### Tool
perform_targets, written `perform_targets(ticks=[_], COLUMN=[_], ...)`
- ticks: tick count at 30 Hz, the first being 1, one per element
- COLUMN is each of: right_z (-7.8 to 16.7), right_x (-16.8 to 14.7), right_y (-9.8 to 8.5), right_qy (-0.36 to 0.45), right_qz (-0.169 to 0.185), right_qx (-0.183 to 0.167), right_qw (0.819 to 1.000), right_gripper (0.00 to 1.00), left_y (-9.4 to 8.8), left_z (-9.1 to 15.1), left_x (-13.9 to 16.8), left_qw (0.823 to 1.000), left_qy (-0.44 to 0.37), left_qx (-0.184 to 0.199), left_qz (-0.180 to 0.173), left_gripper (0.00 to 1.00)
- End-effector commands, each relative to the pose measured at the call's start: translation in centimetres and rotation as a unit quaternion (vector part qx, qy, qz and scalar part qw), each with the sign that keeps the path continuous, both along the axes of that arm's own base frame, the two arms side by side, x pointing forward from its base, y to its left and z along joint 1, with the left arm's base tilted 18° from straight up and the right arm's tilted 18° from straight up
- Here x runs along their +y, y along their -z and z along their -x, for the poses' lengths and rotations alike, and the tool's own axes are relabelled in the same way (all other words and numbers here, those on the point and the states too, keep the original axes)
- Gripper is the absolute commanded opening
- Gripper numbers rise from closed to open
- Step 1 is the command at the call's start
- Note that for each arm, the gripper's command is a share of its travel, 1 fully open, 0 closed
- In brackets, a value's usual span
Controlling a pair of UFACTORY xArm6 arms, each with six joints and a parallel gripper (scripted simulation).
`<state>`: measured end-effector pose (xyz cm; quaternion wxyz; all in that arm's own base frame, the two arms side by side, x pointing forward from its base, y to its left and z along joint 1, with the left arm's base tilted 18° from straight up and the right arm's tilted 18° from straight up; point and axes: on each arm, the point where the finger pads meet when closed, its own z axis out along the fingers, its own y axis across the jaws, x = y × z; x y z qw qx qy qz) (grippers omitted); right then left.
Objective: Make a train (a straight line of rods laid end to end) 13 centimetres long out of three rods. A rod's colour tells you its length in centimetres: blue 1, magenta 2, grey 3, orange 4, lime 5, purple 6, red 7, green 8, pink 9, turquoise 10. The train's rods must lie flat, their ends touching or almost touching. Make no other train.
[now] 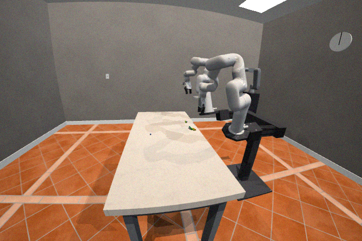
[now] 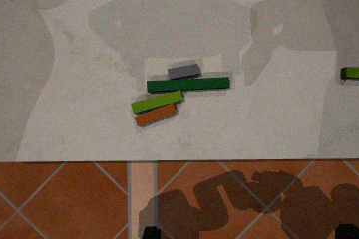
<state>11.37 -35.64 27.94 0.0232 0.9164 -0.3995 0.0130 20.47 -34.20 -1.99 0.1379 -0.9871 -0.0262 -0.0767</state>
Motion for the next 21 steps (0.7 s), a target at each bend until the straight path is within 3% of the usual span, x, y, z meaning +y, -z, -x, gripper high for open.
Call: perform_targets(ticks=[1,5,7,12,21], right_z=[3.7,7.1,7.1,10.1,11.8], right_x=[-1.9,-2.8,-2.8,-3.2,-3.3], right_y=[-2.8,-5.1,-5.1,-7.1,-8.2], right_qy=[0.129,0.233,0.233,0.318,0.366], right_qz=[0.038,0.067,0.067,0.091,0.105], right_qx=[-0.018,-0.034,-0.034,-0.049,-0.058], right_qw=[0.991,0.970,0.970,0.942,0.923], right_gripper=[1.00,1.00,1.00,1.00,1.00], left_y=[-0.1,-0.1,-0.1,-0.1,-0.1], left_z=[0.0,0.0,0.0,0.0,0.0], left_x=[-0.2,-0.2,-0.2,-0.2,-0.2], left_qw=[1.000,1.000,1.000,1.000,1.000], left_qy=[0.002,0.002,0.002,0.002,0.002], left_qx=[-0.001,-0.001,-0.001,-0.001,-0.001], left_qz=[0.002,0.002,0.002,0.002,0.002], left_gripper=[1.00,1.00,1.00,1.00,1.00])
